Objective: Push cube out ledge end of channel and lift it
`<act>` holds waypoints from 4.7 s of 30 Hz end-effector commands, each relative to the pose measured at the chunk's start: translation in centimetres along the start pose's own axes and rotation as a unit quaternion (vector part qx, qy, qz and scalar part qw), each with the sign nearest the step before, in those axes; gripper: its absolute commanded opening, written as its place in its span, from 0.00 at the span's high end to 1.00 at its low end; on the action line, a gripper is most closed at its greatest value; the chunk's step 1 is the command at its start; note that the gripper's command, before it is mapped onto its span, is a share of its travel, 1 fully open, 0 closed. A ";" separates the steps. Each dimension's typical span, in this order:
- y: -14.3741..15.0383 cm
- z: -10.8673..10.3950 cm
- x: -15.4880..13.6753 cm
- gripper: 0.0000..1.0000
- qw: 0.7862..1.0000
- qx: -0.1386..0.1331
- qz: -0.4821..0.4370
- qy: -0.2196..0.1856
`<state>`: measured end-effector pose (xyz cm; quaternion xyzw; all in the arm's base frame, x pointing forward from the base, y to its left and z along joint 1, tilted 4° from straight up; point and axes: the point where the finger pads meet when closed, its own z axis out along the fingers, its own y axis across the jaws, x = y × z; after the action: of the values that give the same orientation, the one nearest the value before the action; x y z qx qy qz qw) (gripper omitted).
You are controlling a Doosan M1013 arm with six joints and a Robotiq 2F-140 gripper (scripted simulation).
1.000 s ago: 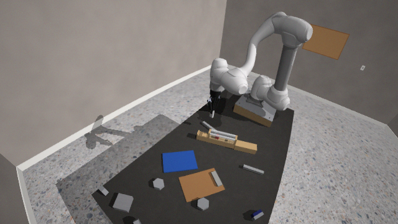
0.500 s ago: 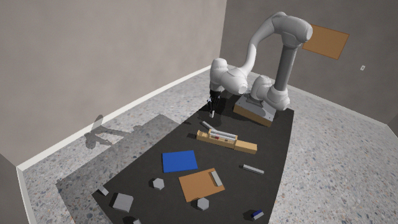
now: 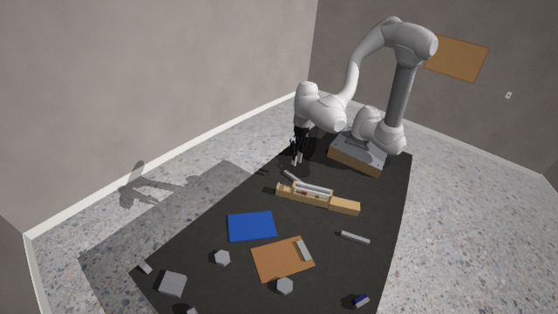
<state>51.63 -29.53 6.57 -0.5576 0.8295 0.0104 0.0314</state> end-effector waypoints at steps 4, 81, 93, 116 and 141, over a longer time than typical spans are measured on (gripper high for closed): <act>0.0 0.1 0.2 0.77 1.000 0.000 0.002 -0.002; 0.0 11.4 0.2 0.77 1.000 0.000 0.002 -0.002; 0.0 11.4 0.2 0.77 1.000 0.000 0.002 -0.002; 0.0 11.4 0.2 1.00 1.000 0.000 0.002 -0.002; 0.0 11.1 0.2 1.00 1.000 0.000 0.002 -0.002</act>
<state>51.77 -29.41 -4.67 -0.5535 0.8322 0.0126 0.0312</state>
